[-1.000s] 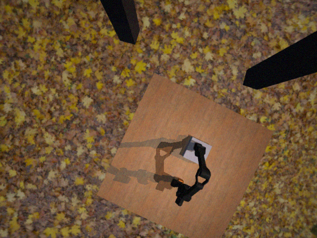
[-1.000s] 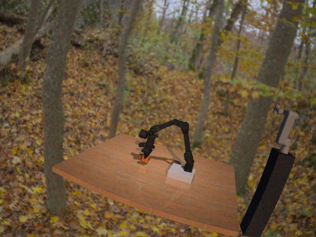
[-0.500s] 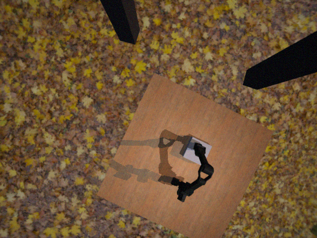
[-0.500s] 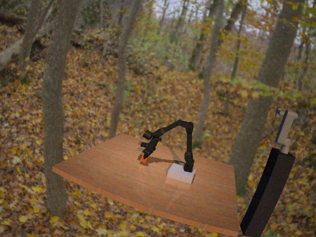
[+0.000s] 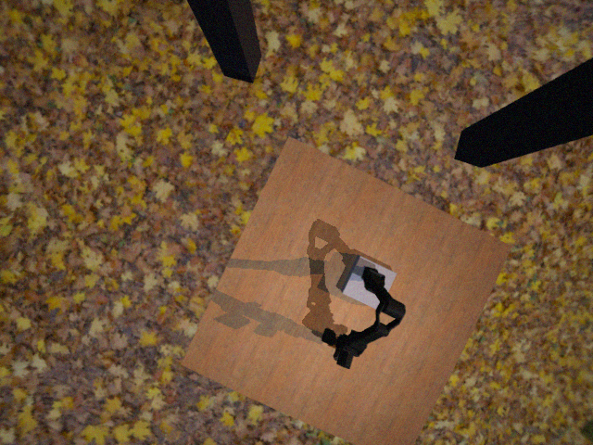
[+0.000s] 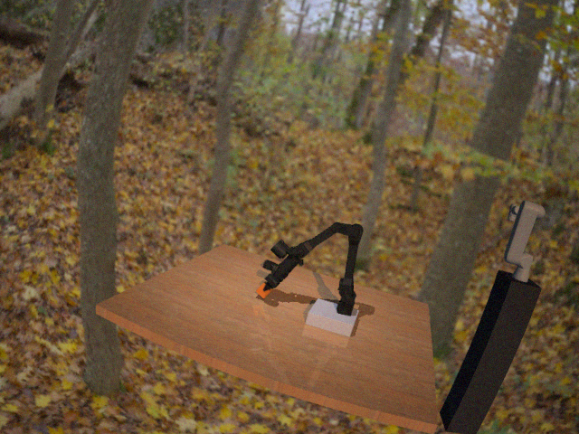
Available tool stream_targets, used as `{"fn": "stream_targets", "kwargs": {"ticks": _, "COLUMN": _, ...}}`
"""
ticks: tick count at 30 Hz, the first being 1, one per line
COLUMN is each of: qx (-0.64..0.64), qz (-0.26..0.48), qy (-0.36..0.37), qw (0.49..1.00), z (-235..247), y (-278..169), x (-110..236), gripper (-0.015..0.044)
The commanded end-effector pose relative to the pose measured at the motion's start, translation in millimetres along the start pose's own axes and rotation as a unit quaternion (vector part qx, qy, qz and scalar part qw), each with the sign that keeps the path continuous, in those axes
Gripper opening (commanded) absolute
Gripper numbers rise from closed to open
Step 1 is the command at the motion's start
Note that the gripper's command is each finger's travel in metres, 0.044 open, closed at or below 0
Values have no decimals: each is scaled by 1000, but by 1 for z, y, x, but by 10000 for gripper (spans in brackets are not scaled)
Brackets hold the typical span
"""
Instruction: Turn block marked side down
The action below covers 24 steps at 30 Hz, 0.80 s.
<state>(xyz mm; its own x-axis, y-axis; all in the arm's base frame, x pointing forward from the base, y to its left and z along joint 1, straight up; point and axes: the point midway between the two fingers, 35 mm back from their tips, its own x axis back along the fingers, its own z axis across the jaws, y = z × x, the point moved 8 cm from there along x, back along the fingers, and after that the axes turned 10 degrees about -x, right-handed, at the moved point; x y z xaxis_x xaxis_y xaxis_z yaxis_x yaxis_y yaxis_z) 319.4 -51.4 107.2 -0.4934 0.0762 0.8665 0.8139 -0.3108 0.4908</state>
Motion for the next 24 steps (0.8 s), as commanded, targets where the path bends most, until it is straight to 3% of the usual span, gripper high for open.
{"fn": "stream_targets", "kwargs": {"ticks": 1, "qx": 1, "qz": -17, "qy": 1, "qw": 1000, "z": -1, "y": -2, "x": 3, "gripper": 0}}
{"fn": "stream_targets", "kwargs": {"ticks": 24, "qx": 1, "qz": -165, "qy": 27, "qw": 986, "z": -6, "y": -31, "x": -38, "gripper": 0}}
